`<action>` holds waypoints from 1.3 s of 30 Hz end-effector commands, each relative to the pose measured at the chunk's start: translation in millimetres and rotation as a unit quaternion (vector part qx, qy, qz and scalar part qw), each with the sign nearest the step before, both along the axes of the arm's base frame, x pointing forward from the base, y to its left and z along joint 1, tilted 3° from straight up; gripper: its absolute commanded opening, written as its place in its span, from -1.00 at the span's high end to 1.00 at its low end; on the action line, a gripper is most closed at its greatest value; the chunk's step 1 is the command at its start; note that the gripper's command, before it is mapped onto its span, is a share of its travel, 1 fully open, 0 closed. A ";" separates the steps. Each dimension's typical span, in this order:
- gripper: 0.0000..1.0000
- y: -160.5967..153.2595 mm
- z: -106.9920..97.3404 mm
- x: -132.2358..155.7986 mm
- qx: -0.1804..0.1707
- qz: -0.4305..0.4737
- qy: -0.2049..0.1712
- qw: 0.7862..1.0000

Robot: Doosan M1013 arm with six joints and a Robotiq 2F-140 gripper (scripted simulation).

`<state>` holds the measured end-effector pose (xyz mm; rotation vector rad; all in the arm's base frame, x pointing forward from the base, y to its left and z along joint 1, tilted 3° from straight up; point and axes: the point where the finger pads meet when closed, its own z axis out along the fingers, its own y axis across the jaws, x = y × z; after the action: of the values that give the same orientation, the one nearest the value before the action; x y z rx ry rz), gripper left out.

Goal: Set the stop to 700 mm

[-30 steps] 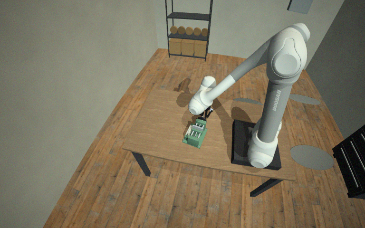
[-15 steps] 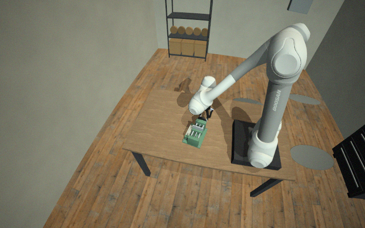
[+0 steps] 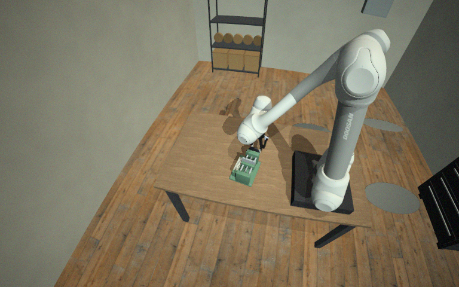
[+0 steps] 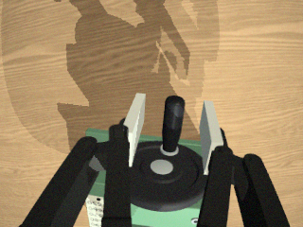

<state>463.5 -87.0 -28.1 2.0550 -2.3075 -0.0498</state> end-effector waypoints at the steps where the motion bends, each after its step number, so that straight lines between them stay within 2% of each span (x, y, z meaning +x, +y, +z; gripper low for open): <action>1: 0.33 0.2 8.5 0.6 0.000 0.000 0.000 1.000; 7: 0.33 1.0 87.4 5.3 0.000 0.000 0.000 1.000; 9: 0.33 1.0 87.4 5.3 0.000 0.000 0.000 1.000; 11: 0.33 1.1 98.6 6.0 0.000 0.000 0.000 1.000; 27: 0.33 1.1 99.4 6.0 0.000 0.000 0.000 1.000; 33: 0.33 1.3 120.2 7.3 0.000 0.000 0.000 1.000; 37: 0.33 3.7 121.9 8.8 0.000 0.000 0.000 1.000; 39: 0.33 16.1 121.4 15.8 0.000 0.000 0.000 1.000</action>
<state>474.1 -79.3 93.0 2.0590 -2.3023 -0.0516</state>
